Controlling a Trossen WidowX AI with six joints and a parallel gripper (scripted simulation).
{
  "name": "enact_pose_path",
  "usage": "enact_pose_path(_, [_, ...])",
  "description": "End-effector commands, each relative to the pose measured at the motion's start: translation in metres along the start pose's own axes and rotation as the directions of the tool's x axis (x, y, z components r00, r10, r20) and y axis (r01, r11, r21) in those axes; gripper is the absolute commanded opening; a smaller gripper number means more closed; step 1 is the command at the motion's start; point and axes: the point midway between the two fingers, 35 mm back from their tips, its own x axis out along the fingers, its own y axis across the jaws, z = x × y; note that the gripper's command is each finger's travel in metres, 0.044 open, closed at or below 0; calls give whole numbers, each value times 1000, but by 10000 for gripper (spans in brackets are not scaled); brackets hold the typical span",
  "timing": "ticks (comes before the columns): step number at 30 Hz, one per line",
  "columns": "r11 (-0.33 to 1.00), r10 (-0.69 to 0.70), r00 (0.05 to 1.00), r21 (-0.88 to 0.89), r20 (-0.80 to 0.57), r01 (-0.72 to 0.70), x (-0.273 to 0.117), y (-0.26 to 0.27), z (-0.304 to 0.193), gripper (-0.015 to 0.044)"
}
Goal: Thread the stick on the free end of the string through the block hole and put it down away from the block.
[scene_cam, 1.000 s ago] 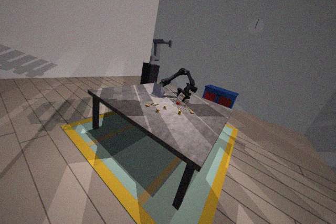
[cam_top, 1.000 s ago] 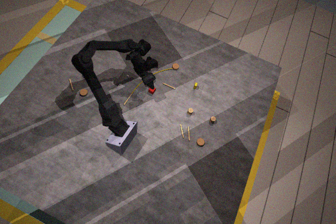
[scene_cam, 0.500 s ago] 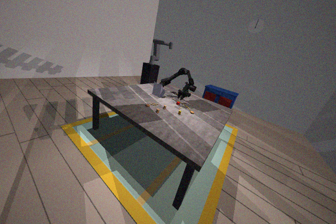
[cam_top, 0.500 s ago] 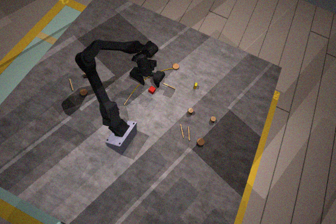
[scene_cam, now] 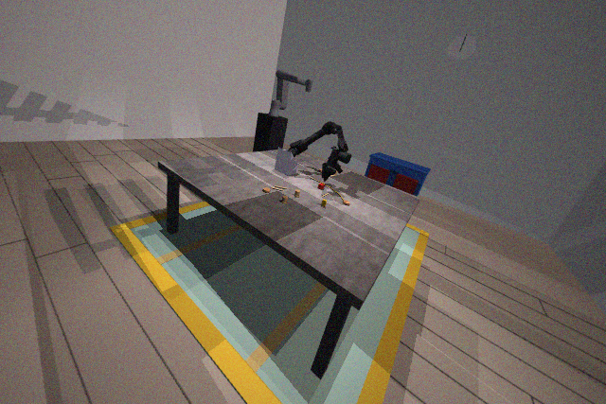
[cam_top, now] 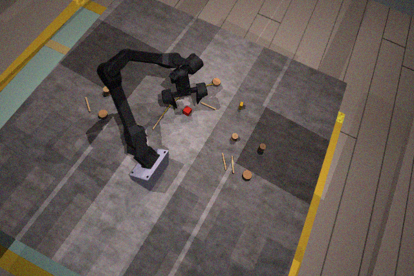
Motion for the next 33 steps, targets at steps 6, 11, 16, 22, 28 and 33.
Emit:
enact_pose_path(6, [608, 144, 966, -790, 214, 85, 5, -8, -10, 440])
enact_pose_path(11, [600, 144, 966, -795, 216, 88, 4, -8, -10, 440])
enact_pose_path(16, [600, 144, 966, -795, 216, 88, 4, -8, -10, 440])
enact_pose_path(22, [600, 144, 966, -795, 216, 88, 4, -8, -10, 440])
enact_pose_path(28, [600, 144, 966, -795, 216, 88, 4, -8, -10, 440])
enact_pose_path(33, [600, 144, 966, -795, 216, 88, 4, -9, -10, 440])
